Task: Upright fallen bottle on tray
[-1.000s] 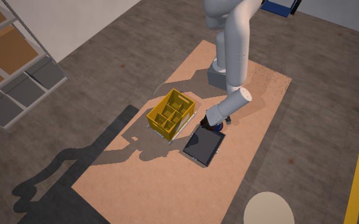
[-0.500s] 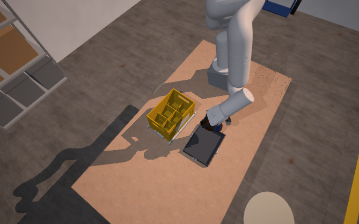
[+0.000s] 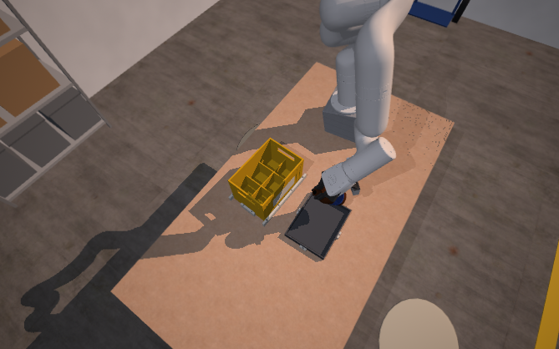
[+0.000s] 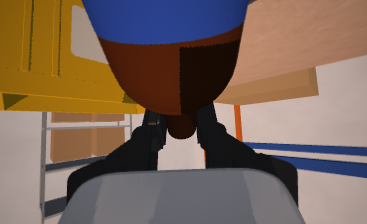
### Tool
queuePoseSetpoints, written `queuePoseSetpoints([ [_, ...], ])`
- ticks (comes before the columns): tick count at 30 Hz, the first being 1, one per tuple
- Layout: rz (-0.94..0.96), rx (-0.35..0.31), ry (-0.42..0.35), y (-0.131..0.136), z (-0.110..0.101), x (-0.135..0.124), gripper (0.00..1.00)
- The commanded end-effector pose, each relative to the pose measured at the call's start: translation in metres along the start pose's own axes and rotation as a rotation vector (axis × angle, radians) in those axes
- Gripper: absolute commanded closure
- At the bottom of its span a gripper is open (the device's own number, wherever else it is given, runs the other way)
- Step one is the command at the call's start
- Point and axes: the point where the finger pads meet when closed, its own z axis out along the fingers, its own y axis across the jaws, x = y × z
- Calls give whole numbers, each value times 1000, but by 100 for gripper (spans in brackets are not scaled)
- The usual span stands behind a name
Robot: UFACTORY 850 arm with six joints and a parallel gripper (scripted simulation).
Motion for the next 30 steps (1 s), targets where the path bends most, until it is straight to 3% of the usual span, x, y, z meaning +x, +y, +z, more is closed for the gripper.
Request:
queuePoseSetpoints([
  [1, 1, -1, -1, 1, 0, -1, 100],
  [13, 1, 0, -14, 1, 0, -1, 100],
  [30, 1, 3, -106, 0, 0, 0, 100],
])
